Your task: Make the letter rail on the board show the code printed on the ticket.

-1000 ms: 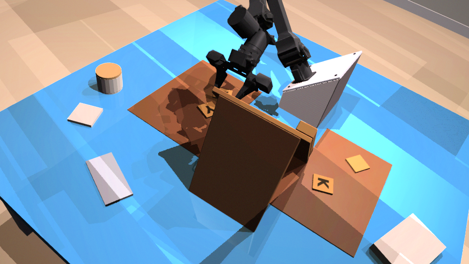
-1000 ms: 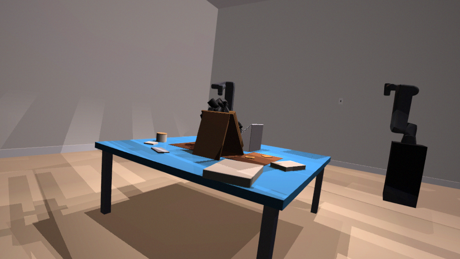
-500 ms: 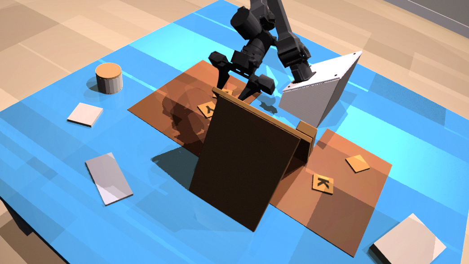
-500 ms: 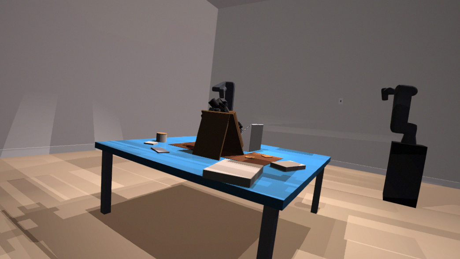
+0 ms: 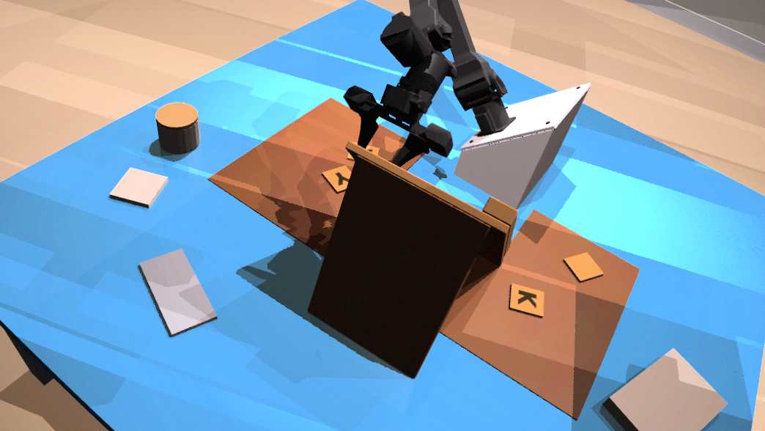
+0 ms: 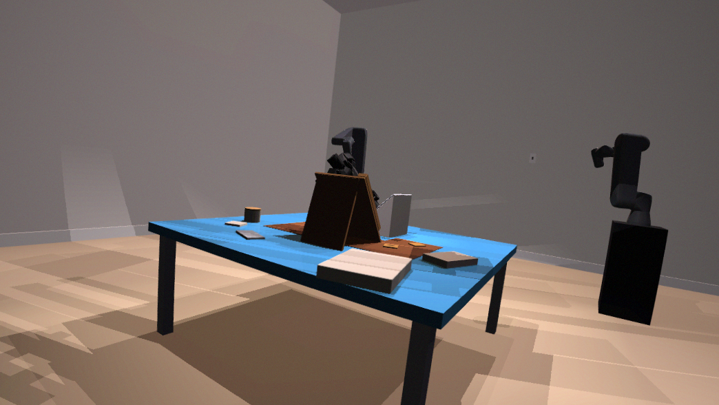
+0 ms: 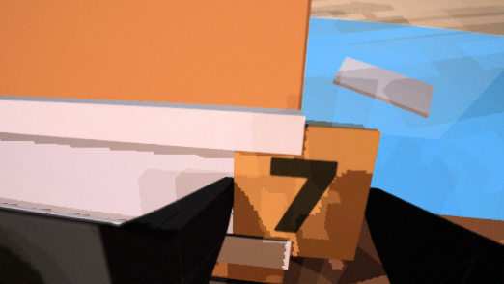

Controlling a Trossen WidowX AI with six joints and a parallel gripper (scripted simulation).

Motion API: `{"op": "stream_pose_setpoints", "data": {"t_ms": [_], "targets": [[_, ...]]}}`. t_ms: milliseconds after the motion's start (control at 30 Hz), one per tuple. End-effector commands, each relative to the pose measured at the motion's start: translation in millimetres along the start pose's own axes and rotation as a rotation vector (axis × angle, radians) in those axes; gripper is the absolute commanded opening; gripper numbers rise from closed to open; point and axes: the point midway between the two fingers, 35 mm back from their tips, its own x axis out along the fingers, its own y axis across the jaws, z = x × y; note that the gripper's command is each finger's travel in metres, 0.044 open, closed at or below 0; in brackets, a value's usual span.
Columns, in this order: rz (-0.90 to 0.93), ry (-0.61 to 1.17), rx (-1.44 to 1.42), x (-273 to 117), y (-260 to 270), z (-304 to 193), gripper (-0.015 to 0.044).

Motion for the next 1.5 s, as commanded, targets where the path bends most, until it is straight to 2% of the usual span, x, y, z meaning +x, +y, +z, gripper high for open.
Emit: {"op": "stream_pose_setpoints", "data": {"t_ms": [0, 1467], "targets": [[-0.003, 0.003, 0.001, 0.0, 2.4, -1.0, 0.0000], [-0.003, 0.003, 0.002, 0.3, 22.8, -0.1, 0.0000]]}}
